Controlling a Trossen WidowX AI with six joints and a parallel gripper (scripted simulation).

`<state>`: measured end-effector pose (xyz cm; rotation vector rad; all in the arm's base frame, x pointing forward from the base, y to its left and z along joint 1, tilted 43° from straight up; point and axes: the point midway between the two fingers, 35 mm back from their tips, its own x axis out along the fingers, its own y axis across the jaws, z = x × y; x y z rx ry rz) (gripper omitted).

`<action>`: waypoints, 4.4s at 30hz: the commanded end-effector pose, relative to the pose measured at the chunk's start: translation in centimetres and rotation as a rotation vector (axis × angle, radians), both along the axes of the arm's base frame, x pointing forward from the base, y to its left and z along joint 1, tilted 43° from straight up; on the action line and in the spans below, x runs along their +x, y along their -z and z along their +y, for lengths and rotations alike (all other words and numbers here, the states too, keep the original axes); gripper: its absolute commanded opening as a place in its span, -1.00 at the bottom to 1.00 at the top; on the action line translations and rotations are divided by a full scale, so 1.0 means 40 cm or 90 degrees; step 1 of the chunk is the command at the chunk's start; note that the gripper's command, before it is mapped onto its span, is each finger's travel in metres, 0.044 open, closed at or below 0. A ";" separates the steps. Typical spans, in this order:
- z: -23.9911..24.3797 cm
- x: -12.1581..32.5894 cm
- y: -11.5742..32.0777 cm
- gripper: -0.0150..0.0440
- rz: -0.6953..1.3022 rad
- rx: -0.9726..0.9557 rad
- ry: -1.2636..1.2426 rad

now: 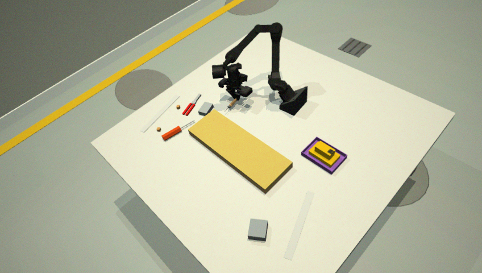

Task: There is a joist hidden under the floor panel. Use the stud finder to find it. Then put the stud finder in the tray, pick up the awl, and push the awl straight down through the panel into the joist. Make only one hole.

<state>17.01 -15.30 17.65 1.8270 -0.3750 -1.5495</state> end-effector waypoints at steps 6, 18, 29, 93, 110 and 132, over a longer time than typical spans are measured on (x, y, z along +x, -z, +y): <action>0.061 -0.004 -0.063 -0.49 -0.001 0.008 0.005; 0.131 -0.034 -0.146 -0.49 0.000 0.003 0.004; 0.161 -0.055 -0.191 -0.49 0.003 -0.008 -0.017; 0.314 0.104 -0.243 -0.49 0.214 -0.656 -1.034; 0.358 0.111 -0.306 -0.49 0.332 -1.067 -1.114; 0.411 0.139 -0.338 -0.49 0.463 -1.388 -1.136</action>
